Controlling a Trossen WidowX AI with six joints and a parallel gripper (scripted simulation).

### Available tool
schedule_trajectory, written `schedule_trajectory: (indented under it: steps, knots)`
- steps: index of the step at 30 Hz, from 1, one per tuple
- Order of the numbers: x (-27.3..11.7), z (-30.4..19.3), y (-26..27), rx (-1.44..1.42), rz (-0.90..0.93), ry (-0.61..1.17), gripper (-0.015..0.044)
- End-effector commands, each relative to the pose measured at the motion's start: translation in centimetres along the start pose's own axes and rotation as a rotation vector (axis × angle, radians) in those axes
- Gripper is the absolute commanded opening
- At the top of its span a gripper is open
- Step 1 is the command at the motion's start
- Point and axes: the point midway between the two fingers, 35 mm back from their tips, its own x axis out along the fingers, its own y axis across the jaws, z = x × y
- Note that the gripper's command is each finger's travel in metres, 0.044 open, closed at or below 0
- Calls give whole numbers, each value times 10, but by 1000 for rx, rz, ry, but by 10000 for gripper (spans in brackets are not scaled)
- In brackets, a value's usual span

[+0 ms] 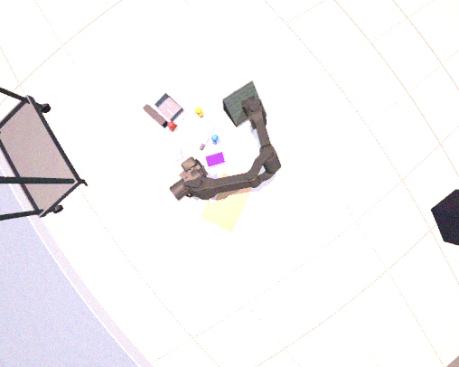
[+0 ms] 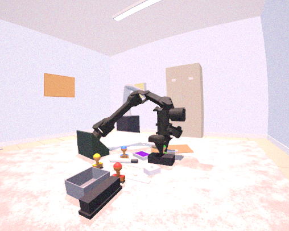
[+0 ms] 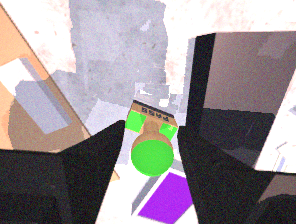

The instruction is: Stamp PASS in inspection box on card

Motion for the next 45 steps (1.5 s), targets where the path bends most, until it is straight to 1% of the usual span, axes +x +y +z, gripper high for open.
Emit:
schedule_trajectory:
  steps: [1, 20, 23, 45]
  knots:
    - [0, 0, 0, 0, 0, -1, 198]
    - [0, 0, 0, 0, 0, -1, 71]
    - [-1, 0, 0, 0, 0, -1, 0]
    - [-12, 1, 0, 0, -3, -1, 0]
